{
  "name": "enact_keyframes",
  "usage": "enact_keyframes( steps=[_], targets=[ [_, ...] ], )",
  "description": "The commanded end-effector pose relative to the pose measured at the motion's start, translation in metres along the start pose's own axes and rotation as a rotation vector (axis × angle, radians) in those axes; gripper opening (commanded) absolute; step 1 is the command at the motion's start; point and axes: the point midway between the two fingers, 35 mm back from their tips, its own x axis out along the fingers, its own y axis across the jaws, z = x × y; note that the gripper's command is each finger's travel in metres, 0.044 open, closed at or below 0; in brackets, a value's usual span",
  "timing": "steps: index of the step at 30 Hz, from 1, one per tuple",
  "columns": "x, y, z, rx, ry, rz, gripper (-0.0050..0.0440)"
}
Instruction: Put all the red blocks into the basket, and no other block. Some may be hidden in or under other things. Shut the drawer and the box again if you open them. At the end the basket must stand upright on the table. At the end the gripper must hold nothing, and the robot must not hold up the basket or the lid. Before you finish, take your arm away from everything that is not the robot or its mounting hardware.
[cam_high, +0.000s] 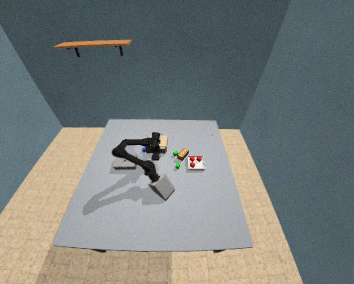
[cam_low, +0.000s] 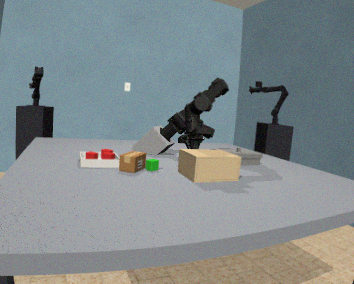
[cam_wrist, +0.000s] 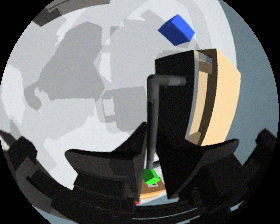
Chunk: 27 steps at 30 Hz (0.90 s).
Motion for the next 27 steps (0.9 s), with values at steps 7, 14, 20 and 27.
enact_keyframes(
  steps=[7,14,20,27],
  targets=[
    [0.008,-0.026,0.000,-0.002,0.001,-0.015,0.0000],
    [0.011,-0.033,0.000,-0.002,0.001,-0.015,0.0000],
    [0.011,-0.033,0.000,-0.002,0.001,-0.015,0.0000],
    [0.011,-0.033,0.000,-0.002,0.001,-0.015,0.0000]
  ],
)
